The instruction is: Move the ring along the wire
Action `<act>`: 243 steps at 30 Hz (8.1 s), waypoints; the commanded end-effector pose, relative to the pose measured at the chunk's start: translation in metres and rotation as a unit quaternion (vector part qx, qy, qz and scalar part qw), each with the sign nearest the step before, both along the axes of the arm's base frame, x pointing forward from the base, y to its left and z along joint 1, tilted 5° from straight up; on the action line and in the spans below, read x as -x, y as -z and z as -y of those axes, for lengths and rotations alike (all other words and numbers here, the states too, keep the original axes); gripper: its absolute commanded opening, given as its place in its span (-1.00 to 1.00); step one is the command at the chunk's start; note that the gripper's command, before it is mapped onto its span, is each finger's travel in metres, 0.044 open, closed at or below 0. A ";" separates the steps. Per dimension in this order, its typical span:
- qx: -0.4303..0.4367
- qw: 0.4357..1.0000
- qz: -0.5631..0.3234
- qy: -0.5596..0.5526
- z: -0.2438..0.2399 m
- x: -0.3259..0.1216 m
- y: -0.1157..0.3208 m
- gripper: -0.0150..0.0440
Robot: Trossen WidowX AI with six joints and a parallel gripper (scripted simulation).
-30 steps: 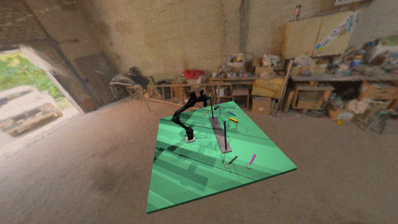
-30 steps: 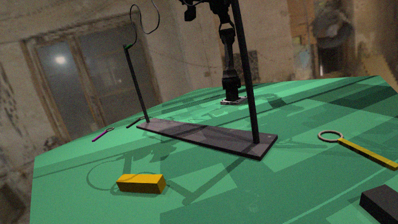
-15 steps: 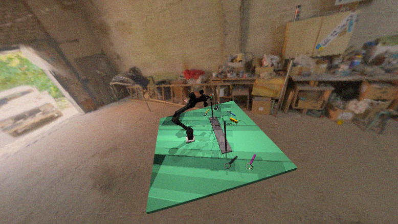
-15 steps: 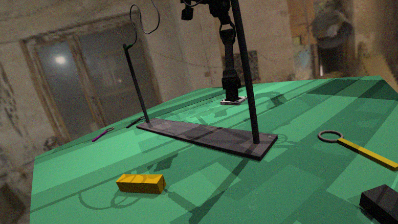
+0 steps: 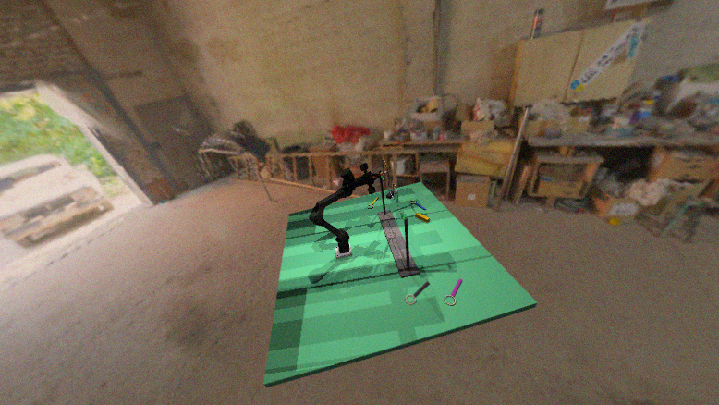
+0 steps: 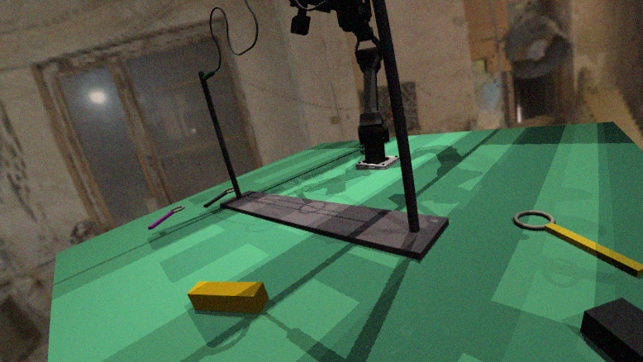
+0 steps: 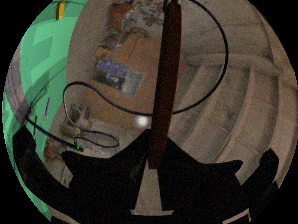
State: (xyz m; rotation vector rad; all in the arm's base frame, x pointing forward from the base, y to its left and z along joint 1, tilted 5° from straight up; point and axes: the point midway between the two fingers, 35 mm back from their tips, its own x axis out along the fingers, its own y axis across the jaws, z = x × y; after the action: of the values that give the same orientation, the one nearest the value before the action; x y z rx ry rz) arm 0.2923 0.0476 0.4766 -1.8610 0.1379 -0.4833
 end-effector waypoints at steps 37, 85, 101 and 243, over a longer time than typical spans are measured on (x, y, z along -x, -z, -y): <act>-0.288 0.957 -0.027 0.004 0.007 0.000 0.105 -1.00; -0.641 0.765 -0.044 -0.033 -0.069 -0.003 0.204 -1.00; -0.765 0.642 -0.049 -0.029 -0.124 0.003 0.220 -1.00; -0.833 0.551 -0.052 -0.027 -0.212 0.056 0.211 0.05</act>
State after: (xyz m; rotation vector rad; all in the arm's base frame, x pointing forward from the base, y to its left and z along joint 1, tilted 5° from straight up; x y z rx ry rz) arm 0.2360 0.2597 0.2635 0.0451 0.4310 -0.0119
